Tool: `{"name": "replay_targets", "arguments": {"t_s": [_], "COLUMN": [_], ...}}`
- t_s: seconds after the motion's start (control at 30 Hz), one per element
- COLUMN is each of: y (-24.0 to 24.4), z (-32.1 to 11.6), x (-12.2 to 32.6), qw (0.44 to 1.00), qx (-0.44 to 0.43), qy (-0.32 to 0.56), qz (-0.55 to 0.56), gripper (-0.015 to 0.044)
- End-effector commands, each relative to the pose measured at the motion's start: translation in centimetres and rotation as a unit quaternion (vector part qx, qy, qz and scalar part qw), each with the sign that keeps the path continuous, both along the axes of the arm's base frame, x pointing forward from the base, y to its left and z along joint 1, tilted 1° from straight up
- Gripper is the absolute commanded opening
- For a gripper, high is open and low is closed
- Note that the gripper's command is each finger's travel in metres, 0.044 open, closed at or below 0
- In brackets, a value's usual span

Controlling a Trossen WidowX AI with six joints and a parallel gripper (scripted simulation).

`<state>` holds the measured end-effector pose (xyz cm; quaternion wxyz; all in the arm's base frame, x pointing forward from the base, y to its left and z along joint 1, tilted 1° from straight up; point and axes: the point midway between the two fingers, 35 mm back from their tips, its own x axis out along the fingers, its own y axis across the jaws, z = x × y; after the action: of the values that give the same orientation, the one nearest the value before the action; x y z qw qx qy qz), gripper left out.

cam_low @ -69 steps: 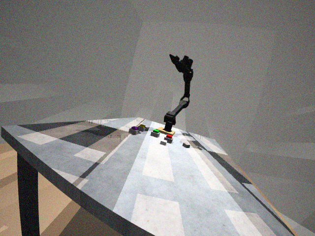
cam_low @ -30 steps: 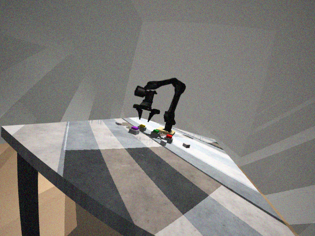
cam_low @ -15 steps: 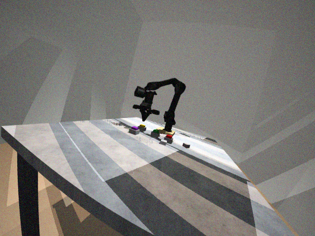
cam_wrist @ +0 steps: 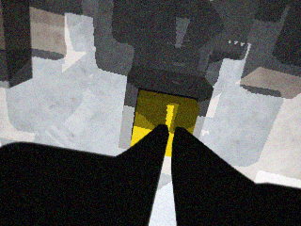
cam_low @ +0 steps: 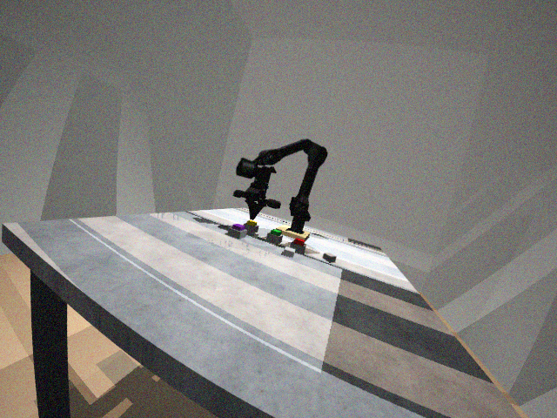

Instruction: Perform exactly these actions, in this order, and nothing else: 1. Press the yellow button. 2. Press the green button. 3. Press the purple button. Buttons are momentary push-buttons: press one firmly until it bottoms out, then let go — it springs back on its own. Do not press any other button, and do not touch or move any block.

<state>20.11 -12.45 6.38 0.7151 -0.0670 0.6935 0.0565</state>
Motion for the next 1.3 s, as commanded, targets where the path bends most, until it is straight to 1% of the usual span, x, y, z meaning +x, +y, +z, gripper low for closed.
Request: {"name": "replay_targets", "arguments": {"t_s": [0.0, 0.93, 1.07, 1.2, 1.27], "y": [0.2, 0.2, 0.2, 0.2, 0.2], "z": [-0.9, -1.3, 1.7, 1.9, 2.7], "x": [-0.1, -0.1, -0.2, -0.2, -0.2], "qw": [1.0, 1.0, 1.0, 1.0, 1.0], "qx": [0.007, 0.007, 0.006, 0.007, 0.006], "qy": [0.004, 0.004, 0.004, 0.004, 0.004], "qz": [-0.003, -0.003, -0.003, -0.003, -0.003], "gripper": [0.002, 0.002, 0.002, 0.002, 0.002]}}
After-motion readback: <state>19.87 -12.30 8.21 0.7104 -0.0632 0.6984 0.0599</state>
